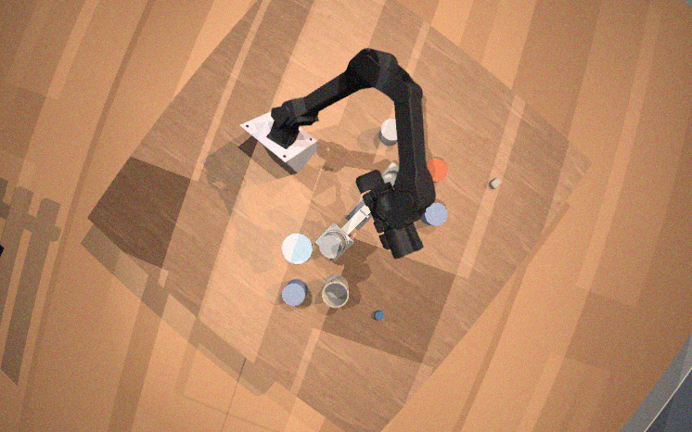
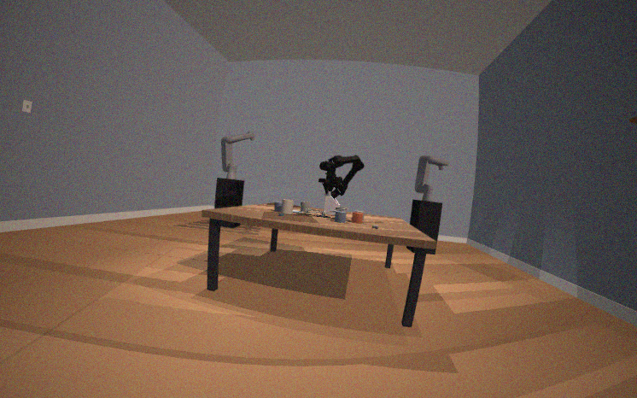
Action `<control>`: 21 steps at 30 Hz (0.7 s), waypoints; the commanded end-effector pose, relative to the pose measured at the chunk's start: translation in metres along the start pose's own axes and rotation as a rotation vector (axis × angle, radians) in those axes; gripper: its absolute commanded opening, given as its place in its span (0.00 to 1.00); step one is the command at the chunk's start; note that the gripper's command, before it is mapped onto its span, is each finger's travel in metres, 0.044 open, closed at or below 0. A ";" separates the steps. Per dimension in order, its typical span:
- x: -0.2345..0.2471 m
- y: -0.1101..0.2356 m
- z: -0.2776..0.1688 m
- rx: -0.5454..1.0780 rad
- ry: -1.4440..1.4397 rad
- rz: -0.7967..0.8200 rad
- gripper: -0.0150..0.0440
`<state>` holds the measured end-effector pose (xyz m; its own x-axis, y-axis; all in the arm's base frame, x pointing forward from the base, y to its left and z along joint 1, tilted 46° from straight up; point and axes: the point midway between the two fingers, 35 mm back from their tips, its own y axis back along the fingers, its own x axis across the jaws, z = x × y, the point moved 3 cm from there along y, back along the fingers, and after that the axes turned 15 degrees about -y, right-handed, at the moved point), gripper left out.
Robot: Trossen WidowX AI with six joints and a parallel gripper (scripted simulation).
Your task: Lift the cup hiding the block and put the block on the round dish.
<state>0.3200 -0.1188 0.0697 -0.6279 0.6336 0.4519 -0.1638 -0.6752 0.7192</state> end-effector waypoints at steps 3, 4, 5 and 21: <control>-0.033 -0.013 -0.049 0.017 -0.041 0.002 0.25; -0.037 -0.015 -0.057 0.019 -0.048 0.003 0.25; -0.041 -0.018 -0.065 0.021 -0.055 0.004 0.25; -0.085 -0.063 -0.200 0.011 -0.005 0.005 0.25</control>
<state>0.2477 -0.2010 -0.0948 -0.6172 0.6395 0.4584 -0.1542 -0.6696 0.7266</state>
